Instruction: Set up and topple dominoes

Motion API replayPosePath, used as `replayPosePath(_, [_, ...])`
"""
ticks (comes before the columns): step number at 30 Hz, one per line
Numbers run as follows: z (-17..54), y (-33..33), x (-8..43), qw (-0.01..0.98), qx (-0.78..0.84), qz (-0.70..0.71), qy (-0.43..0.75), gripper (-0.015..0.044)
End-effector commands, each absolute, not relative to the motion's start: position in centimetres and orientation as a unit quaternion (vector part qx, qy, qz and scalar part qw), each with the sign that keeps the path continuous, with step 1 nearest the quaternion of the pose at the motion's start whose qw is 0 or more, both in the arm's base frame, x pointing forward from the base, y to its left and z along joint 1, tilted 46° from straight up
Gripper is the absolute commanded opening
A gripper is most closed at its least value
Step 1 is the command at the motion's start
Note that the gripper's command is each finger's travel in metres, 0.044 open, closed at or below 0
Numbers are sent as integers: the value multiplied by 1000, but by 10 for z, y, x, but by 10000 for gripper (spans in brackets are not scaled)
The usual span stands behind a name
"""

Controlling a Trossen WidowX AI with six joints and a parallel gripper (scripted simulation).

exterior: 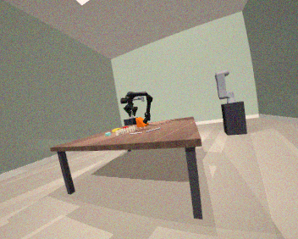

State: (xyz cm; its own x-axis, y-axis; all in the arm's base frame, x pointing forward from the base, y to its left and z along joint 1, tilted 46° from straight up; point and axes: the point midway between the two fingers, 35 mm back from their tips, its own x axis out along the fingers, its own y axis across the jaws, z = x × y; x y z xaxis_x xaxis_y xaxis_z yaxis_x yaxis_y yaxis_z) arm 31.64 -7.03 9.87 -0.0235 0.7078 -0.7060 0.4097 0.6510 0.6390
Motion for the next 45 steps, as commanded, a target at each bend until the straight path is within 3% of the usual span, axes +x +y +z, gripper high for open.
replayPosePath(1, [101,-71,314,585,376,155,702,388])
replayPosePath(9, [84,-46,297,681,112,423,587,177])
replayPosePath(16, [70,-24,279,674,-123,601,412,0])
replayPosePath(45, [68,-22,277,667,-153,619,386,0])
